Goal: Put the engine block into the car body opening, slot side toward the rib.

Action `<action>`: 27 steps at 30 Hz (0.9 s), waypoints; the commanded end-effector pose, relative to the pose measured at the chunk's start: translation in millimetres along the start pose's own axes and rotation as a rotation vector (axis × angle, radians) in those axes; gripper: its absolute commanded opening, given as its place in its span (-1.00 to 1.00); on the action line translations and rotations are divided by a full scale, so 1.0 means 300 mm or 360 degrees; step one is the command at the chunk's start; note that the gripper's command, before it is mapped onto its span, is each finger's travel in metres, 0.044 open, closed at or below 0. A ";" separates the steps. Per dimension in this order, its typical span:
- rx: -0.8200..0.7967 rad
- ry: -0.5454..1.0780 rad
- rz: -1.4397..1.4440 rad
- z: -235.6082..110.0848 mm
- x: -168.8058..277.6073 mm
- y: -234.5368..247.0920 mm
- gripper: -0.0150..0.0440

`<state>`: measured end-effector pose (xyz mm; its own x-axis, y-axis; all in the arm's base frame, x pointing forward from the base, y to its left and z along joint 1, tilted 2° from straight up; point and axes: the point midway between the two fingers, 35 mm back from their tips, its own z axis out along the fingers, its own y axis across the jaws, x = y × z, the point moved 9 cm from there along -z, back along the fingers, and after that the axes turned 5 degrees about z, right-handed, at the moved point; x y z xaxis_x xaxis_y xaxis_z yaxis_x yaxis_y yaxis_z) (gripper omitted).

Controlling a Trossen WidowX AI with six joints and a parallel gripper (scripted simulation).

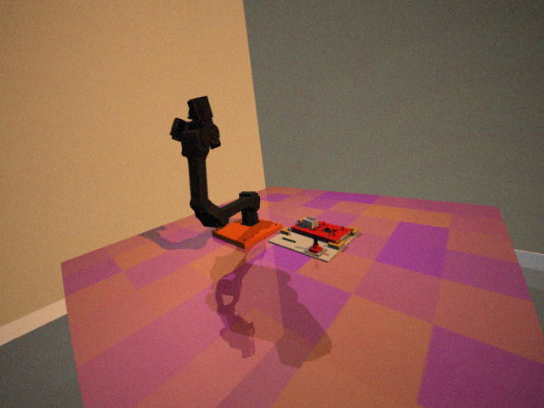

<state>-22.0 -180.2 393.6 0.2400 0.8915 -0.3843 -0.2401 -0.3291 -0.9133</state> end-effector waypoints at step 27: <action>0.0229 0.0615 0.0323 0.169 0.182 -0.138 1.00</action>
<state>-44.8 -115.3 415.5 0.4618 0.6823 -0.5667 -0.4037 -0.4072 -0.8193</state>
